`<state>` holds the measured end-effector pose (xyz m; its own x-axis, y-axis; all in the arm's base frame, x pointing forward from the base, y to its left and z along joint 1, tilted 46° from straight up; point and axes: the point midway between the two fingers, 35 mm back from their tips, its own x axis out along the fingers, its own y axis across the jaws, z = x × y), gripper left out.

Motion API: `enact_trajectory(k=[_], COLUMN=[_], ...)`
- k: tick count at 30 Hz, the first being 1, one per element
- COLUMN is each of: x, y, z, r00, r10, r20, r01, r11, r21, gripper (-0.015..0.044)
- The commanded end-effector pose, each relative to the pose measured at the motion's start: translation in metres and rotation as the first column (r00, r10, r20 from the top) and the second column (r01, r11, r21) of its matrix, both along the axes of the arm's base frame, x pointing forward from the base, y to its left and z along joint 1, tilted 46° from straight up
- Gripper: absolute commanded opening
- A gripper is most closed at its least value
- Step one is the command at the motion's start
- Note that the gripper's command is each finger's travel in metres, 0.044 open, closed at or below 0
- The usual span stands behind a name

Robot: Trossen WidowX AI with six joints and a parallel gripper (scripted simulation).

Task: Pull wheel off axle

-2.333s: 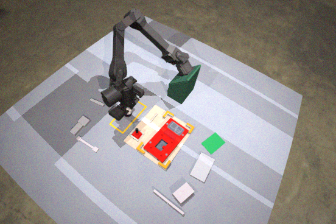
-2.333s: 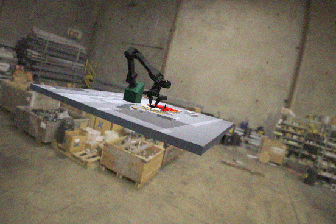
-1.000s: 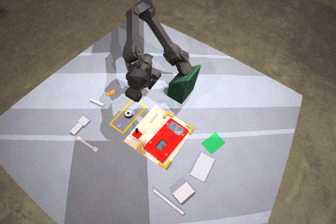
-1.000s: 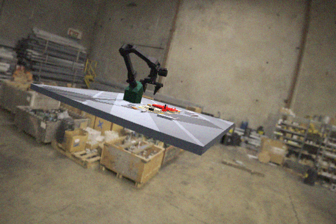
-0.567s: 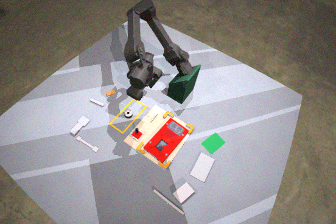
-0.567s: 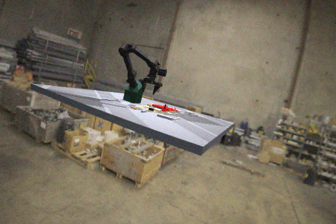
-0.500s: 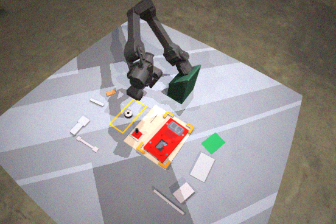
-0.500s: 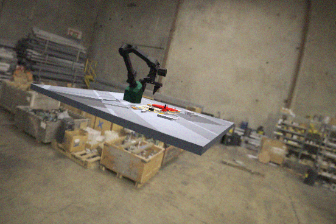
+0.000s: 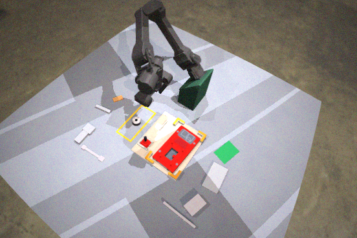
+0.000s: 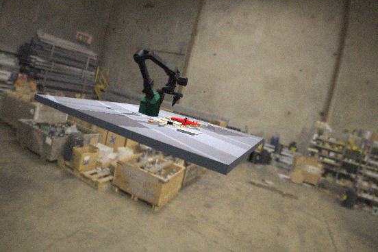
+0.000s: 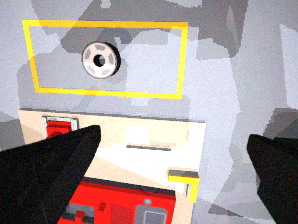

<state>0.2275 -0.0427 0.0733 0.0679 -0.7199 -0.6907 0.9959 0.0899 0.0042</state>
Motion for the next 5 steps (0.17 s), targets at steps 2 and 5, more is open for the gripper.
enact_trajectory(k=[2,5], x=[-0.0007,-0.0007], y=[0.0004,0.0004], z=[-0.0005,-0.0005], r00=[1.000,1.000], r10=[-0.003,-0.003], r20=[-0.001,-0.001], r01=[0.003,0.003], r11=[1.000,1.000], r21=[0.004,0.004], gripper=[0.0440,0.0440])
